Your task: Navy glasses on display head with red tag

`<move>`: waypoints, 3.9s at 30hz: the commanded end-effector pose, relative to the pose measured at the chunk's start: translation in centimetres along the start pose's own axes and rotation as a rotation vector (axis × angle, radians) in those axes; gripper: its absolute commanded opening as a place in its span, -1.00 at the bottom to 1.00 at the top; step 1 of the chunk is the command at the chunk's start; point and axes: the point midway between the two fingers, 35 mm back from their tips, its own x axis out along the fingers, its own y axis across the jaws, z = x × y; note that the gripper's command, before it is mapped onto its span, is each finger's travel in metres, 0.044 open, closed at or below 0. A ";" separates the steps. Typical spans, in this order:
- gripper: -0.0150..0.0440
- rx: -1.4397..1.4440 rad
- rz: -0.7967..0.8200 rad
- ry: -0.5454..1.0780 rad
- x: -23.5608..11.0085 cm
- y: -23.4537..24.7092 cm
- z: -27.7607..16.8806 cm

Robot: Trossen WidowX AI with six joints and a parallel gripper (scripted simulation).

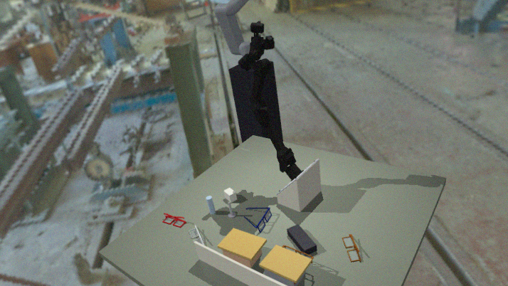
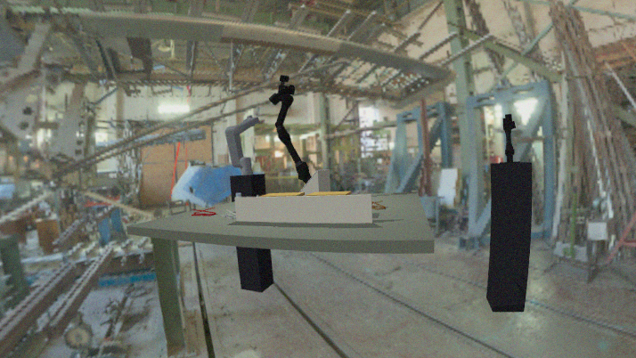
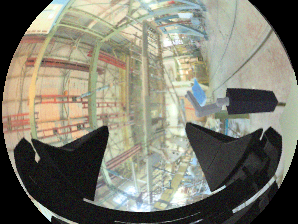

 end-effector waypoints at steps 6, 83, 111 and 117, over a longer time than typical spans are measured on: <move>1.00 0.000 0.000 0.000 0.0 0.0 0.0; 0.19 -0.589 2.083 3.013 -77.1 -27.1 10.2; -0.08 -1.499 1.886 3.027 -72.4 -39.3 10.8; -0.08 -1.497 1.886 3.028 -73.0 -40.0 11.0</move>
